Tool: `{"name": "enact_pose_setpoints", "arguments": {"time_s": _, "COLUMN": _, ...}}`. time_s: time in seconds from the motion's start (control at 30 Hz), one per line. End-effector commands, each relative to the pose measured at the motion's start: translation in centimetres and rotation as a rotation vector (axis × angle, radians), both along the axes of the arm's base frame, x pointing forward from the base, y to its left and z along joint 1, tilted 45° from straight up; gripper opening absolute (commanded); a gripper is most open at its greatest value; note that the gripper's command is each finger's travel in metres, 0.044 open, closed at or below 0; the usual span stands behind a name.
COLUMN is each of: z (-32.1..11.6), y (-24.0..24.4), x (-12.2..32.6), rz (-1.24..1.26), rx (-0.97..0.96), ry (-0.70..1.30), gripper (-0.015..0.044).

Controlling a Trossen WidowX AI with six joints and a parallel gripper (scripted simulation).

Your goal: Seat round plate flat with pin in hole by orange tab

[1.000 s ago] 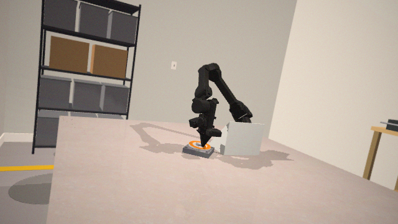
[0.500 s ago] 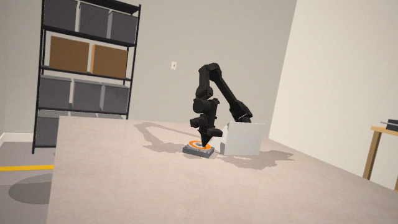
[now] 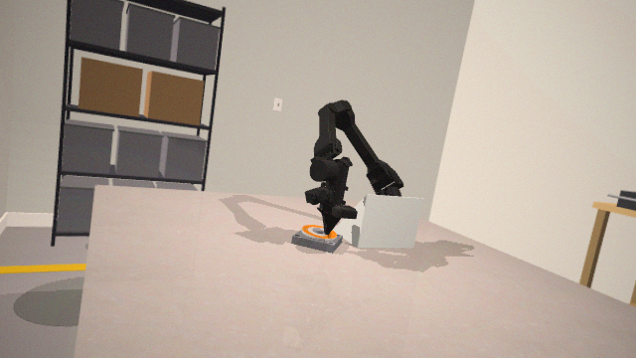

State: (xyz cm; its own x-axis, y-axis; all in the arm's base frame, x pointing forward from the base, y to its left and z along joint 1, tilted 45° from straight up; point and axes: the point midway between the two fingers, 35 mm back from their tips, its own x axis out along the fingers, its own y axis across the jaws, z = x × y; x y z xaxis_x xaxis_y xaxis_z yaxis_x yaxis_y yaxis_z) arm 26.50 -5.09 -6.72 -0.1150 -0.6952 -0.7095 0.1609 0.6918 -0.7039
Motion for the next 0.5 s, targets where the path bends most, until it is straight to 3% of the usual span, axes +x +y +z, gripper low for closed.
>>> {"name": "enact_pose_setpoints", "arguments": {"time_s": 0.0, "z": -0.18, "y": 0.00, "x": -0.79, "rz": -0.007, "rx": 0.003, "ry": 0.014, "gripper": 0.0000}}
{"name": "enact_pose_setpoints", "arguments": {"time_s": 0.47, "z": -0.16, "y": 0.08, "x": -1.34, "rz": -0.007, "rx": 0.003, "ry": 0.014, "gripper": 0.0000}}
